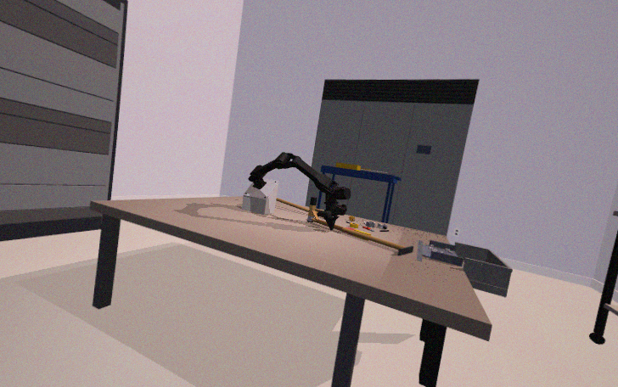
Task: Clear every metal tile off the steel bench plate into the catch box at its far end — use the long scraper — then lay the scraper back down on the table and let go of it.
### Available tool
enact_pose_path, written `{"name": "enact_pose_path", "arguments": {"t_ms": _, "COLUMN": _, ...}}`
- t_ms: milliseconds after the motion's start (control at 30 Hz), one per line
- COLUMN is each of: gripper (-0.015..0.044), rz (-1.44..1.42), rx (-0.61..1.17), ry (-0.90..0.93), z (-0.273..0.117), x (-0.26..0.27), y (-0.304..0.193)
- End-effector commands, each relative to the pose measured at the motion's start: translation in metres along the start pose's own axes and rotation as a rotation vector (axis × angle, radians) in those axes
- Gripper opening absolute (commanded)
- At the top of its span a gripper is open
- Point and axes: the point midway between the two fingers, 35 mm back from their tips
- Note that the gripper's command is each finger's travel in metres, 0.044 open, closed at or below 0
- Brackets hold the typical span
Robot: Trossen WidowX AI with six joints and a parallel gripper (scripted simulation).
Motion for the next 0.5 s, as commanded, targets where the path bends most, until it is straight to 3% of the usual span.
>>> {"name": "enact_pose_path", "arguments": {"t_ms": 0, "gripper": 0.0000, "rz": 0.002, "rx": -0.007, "ry": 0.005, "z": -0.003, "x": 0.005, "y": 0.003}}
{"name": "enact_pose_path", "arguments": {"t_ms": 467, "gripper": 0.0000, "rz": 0.003, "rx": -0.007, "ry": 0.006, "z": -0.002, "x": 0.019, "y": 0.006}}
Point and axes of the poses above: the point midway between the two fingers, 35 mm back from their tips, its own z axis out along the fingers, its own x axis across the jaws, y = z × x, and after that the axes turned 5 degrees about z, right-handed
